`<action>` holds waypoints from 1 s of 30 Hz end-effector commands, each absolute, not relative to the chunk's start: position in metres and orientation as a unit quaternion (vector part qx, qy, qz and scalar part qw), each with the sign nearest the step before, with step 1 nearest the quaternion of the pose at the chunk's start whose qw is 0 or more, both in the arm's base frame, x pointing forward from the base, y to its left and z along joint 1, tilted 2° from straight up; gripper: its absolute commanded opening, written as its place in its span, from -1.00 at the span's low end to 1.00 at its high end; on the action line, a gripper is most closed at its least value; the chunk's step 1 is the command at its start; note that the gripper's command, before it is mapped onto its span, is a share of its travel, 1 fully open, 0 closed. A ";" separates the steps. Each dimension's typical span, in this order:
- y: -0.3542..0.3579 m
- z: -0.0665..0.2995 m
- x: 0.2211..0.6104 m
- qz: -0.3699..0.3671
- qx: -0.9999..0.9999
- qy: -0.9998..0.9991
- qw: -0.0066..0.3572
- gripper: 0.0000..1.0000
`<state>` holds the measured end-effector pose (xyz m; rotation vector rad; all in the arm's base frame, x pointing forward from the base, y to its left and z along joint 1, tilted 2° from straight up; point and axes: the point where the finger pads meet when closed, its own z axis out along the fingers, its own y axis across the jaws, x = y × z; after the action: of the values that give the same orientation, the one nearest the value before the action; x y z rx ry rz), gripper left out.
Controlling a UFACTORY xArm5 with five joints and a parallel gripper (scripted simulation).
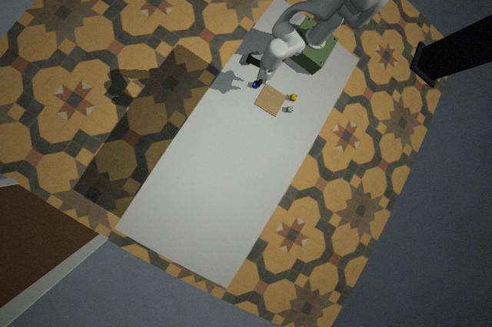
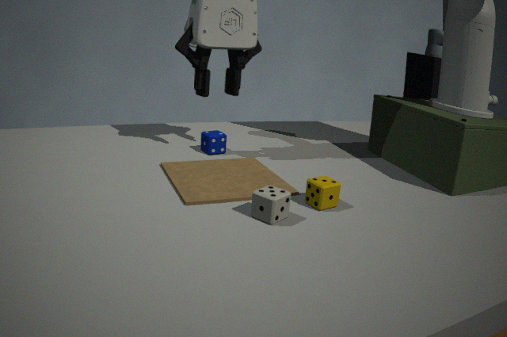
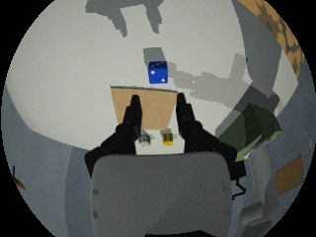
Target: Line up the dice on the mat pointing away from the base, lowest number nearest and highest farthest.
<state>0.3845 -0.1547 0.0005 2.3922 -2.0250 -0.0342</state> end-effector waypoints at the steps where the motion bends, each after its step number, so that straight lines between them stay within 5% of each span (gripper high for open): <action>1: -0.155 0.001 0.386 -0.009 0.763 -0.646 0.003 -0.05; 30: -0.155 -0.002 0.386 -0.009 0.763 -0.646 0.003 -0.05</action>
<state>0.3845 -0.1545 -0.0012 2.3921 -2.0250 -0.0344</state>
